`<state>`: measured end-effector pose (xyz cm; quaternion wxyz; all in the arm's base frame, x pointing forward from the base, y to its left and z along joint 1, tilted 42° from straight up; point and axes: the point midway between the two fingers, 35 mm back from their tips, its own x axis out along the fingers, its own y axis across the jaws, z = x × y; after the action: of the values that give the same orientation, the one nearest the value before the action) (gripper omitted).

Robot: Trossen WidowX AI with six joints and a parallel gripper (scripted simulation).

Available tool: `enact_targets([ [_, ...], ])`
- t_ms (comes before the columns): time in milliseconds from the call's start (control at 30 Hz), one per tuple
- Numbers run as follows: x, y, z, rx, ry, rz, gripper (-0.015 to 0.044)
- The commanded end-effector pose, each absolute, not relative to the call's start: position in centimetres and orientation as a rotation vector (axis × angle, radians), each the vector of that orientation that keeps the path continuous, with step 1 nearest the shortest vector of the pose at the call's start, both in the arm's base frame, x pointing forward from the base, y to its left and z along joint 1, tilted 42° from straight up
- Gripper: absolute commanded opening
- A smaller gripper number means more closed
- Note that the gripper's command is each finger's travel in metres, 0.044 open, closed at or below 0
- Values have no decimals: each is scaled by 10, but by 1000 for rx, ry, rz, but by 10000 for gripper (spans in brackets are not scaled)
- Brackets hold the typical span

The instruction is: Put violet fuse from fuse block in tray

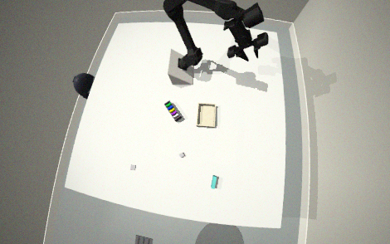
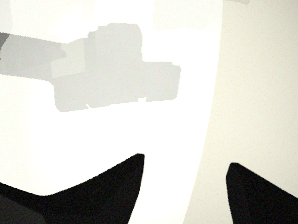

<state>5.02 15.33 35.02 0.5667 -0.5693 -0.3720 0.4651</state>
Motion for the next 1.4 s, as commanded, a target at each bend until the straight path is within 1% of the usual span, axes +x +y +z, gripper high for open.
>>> enact_targets([
  [0, 53, 154, 349, -1341, -858, 1093, 191],
  [133, 90, 169, 329, -1320, -567, 1122, 86],
  [167, 100, 171, 324, -1295, -486, 1135, 73],
  [300, 138, 177, 300, -1166, -163, 1158, 73],
  [433, 191, 167, 267, -983, 200, 1099, 73],
  [533, 225, 150, 242, -818, 440, 1024, 73],
  [633, 247, 135, 221, -662, 619, 960, 73],
  [767, 282, 95, 178, -392, 907, 787, 73],
  [967, 303, 51, 135, -38, 1170, 588, 73],
  [1167, 307, -8, 75, 583, 1487, 246, 73],
  [1367, 298, -65, 25, 1219, 1658, -136, 73],
])
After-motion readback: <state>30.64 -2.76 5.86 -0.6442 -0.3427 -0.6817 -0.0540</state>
